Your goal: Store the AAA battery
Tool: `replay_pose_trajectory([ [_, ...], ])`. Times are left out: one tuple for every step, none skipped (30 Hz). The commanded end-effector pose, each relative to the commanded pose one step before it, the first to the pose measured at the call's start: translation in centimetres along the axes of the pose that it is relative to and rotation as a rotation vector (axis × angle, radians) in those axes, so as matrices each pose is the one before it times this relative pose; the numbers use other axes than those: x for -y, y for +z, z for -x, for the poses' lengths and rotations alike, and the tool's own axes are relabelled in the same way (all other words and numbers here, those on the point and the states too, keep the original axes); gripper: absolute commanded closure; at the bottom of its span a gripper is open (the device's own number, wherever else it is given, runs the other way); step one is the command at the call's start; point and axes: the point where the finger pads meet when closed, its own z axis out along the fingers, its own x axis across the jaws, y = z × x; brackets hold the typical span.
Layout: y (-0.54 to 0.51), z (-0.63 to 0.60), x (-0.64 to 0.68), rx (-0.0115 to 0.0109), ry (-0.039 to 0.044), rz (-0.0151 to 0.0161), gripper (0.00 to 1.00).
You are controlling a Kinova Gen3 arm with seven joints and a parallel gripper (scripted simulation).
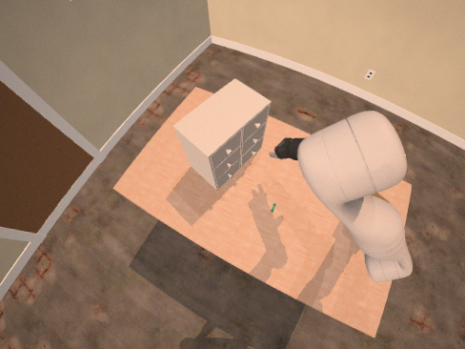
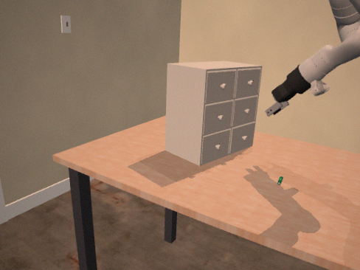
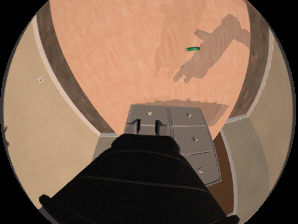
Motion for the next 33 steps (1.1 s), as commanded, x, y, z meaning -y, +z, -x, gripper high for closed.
replay_pose_trajectory([
  [0.469,-0.087,-0.226,-0.00256,-0.00471,-0.00084,0.33],
  [0.165,-0.001,-0.087,-0.00001,0.00001,0.00001,0.33],
  [0.17,0.001,-0.09,0.0,-0.00001,-0.00001,0.33],
  [0.175,0.0,-0.093,0.0,0.0,0.0,0.33],
  [0.18,-0.001,-0.095,-0.00001,0.00001,0.00001,0.33],
  [0.182,0.001,-0.096,0.00001,-0.00001,-0.00001,0.33],
  [0.0,0.0,0.0,0.0,0.0,0.0,0.33],
  [0.0,0.0,0.0,0.0,0.0,0.0,0.33],
  [0.186,-0.001,-0.098,-0.00001,0.00001,0.00001,0.33],
  [0.186,0.001,-0.098,0.00001,-0.00001,-0.00001,0.33],
  [0.188,-0.001,-0.099,0.0,0.00001,0.00001,0.33],
  [0.187,0.0,-0.099,0.0,0.0,0.0,0.33],
  [0.186,0.0,-0.099,0.0,0.0,0.0,0.33],
  [0.185,-0.001,-0.098,0.0,0.00001,0.00001,0.33],
  [0.182,0.001,-0.096,0.00001,-0.00001,-0.00001,0.33],
  [0.18,-0.001,-0.095,-0.00001,0.00001,0.00001,0.33],
  [0.174,0.001,-0.092,0.00001,-0.00001,-0.00001,0.33],
  [0.171,0.0,-0.09,0.0,0.0,0.0,0.33],
  [0.165,0.0,-0.088,0.0,0.0,0.0,0.33],
  [0.159,0.001,-0.084,0.0,-0.00001,-0.00001,0.33],
  [0.153,-0.001,-0.081,-0.00001,0.00001,0.00001,0.33],
  [0.145,0.0,-0.077,0.0,0.0,0.0,0.33],
  [0.138,0.0,-0.073,0.0,0.0,0.0,0.33],
  [0.0,0.0,0.0,0.0,0.0,0.0,0.33],
  [0.0,0.0,0.0,0.0,0.0,0.0,0.33],
  [0.131,-0.001,-0.069,0.0,0.00001,0.00001,0.33],
  [0.122,0.0,-0.064,0.0,0.0,0.0,0.33],
  [0.113,0.001,-0.06,0.0,-0.00001,-0.00001,0.33],
  [0.104,0.0,-0.055,0.0,0.0,0.0,0.33],
  [0.096,-0.001,-0.051,0.0,0.00001,0.00001,0.33],
  [0.086,0.0,-0.046,0.0,0.0,0.0,0.33],
  [0.076,0.001,-0.04,0.0,-0.00001,-0.00001,0.33],
  [0.068,0.0,-0.036,0.0,0.0,0.0,0.33],
])
